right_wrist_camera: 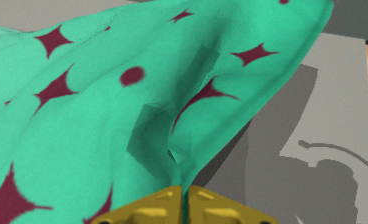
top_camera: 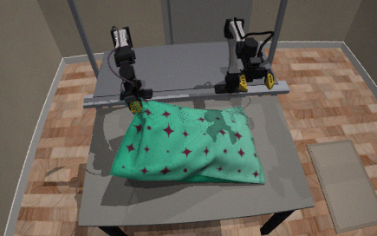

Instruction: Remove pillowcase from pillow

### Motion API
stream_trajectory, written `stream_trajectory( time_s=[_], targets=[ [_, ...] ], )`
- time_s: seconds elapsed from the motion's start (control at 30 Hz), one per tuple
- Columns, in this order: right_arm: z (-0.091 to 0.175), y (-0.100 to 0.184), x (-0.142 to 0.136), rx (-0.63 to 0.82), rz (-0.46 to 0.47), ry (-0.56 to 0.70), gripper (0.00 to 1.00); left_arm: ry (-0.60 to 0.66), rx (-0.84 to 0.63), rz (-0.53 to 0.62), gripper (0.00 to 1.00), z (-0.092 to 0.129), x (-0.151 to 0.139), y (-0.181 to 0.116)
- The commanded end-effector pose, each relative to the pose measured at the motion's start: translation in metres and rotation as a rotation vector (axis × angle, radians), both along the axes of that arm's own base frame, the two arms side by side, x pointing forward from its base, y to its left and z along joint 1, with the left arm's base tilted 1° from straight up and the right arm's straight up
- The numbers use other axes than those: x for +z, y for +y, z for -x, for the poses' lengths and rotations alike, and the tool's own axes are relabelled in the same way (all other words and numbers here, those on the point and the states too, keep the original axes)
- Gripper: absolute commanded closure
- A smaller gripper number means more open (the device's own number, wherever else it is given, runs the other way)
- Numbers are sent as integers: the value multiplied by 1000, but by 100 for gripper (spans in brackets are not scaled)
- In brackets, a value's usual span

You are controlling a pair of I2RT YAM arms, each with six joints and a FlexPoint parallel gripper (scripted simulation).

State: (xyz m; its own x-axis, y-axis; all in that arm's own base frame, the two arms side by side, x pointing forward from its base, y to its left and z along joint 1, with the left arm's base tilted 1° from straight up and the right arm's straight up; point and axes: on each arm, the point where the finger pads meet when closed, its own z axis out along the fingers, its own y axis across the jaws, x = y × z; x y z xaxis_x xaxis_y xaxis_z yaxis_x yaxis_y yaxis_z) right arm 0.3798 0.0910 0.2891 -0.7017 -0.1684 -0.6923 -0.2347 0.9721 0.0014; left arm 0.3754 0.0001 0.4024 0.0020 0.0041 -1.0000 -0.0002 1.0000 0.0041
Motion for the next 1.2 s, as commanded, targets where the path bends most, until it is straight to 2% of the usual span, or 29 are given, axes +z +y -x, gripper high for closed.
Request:
stream_trajectory(
  time_s=[0.0,0.2,0.3,0.67,0.77,1.0,1.03,1.07,1.17],
  targets=[
    [-12,0,43,-1,-31,-151,100,-36,-18,7,0,2,18,-4],
    [-21,5,30,-1,-23,-126,100,-36,-18,7,0,2,18,-4],
    [-19,1,37,-11,-26,-143,100,-36,-18,7,0,2,18,-4],
    [-23,2,32,-19,-26,-133,100,-36,-18,7,0,2,18,-4],
    [-16,0,44,-19,-33,-164,100,-36,-18,7,0,2,18,-4],
    [-17,1,43,-18,-32,-162,100,-36,-18,7,0,2,18,-4],
    [-17,4,30,-16,-22,-111,100,-36,-18,7,0,2,18,-4],
    [-19,4,28,-23,-18,-104,100,-36,-18,7,0,2,18,-4],
    [-20,6,33,-39,-12,-109,100,-36,-18,7,0,2,18,-4]
  ],
)
